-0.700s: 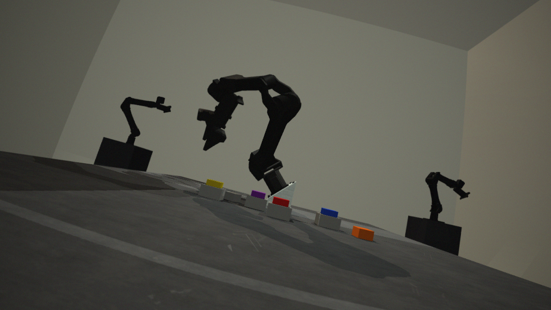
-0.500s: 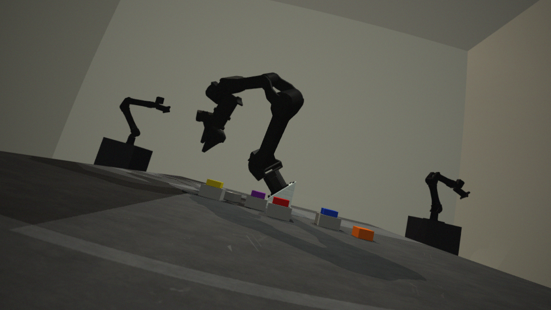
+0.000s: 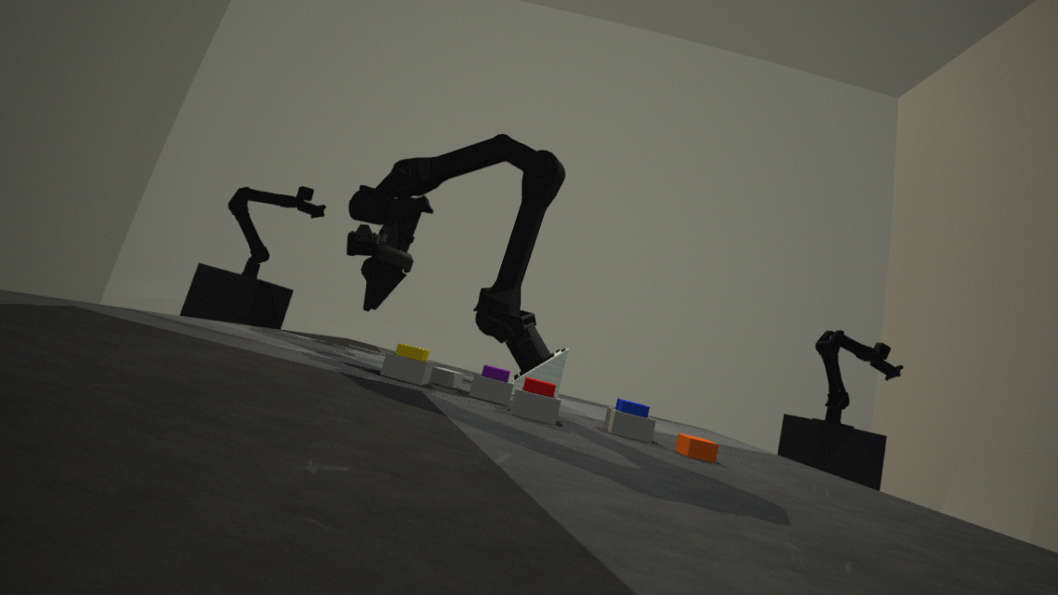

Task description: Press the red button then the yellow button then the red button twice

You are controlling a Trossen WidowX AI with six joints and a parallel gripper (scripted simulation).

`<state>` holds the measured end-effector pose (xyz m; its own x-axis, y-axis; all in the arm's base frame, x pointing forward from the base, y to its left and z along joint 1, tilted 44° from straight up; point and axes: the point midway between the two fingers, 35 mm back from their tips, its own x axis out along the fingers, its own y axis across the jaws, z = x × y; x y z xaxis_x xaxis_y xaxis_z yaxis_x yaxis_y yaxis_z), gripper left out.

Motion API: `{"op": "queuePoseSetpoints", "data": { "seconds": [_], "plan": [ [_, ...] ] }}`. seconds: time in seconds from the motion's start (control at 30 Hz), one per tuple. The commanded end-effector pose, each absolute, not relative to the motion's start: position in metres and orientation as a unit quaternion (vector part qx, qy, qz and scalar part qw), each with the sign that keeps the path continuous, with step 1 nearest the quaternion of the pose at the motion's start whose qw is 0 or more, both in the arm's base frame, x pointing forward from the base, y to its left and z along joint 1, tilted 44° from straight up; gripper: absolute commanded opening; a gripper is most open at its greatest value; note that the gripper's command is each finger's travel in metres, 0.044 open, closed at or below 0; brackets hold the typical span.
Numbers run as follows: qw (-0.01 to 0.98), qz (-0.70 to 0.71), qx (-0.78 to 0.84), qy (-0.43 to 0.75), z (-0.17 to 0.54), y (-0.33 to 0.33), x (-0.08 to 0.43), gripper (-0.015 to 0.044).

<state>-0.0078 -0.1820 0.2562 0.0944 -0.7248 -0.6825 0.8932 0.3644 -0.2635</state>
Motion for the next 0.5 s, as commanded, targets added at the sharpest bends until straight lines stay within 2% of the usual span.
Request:
{"op": "queuePoseSetpoints", "data": {
  "seconds": [0.0, 0.47],
  "plan": [
    [0.746, -0.509, 0.150, 0.403, 0.246, -0.193, 0.012, 0.0400],
    [0.740, -0.374, 0.206, 0.520, 0.208, -0.201, 0.104, 0.0400]
  ]
}}
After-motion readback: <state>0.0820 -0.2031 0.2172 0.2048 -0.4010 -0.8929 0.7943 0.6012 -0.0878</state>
